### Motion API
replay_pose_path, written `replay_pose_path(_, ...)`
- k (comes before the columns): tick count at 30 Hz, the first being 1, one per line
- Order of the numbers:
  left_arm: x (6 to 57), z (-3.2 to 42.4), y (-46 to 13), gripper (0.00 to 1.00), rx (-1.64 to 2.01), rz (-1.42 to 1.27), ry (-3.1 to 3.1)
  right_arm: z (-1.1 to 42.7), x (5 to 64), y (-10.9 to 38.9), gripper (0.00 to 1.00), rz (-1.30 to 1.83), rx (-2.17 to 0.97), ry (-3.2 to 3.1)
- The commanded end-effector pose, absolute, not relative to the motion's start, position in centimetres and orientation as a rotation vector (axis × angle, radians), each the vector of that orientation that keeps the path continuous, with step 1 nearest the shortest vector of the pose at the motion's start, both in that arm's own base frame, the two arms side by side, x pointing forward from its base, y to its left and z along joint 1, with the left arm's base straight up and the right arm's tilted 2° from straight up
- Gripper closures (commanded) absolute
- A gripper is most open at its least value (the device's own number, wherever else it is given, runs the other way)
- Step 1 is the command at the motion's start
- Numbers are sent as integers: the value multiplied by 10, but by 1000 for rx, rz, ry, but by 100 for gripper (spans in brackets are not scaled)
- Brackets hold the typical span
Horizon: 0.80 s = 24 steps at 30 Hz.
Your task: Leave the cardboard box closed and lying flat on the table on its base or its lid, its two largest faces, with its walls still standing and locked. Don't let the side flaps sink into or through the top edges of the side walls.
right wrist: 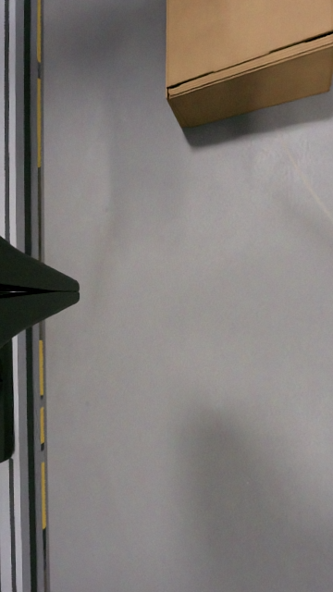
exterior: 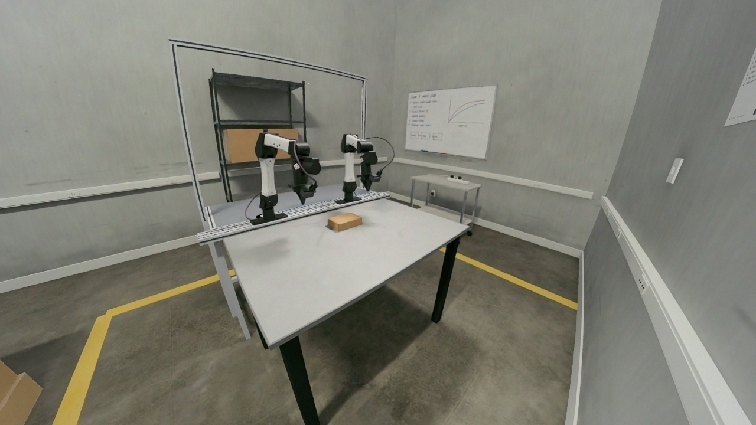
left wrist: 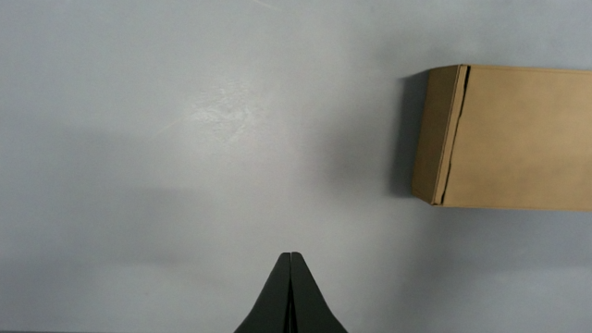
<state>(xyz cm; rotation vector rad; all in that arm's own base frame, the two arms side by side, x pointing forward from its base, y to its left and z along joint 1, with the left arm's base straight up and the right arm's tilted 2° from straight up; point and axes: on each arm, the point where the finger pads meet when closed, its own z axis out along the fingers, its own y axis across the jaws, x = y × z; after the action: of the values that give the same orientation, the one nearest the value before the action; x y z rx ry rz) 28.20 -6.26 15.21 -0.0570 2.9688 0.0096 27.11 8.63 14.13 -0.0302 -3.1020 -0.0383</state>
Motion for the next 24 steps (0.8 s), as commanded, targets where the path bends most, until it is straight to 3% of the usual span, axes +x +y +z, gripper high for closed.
replay_pose_path(1,276,154,-63,99,-27,-7,3057,145,273,85,99,-42,-29,-3118)
replay_pose_path(24,274,154,-63,99,-32,1,3131,145,273,85,99,-42,-29,-3118)
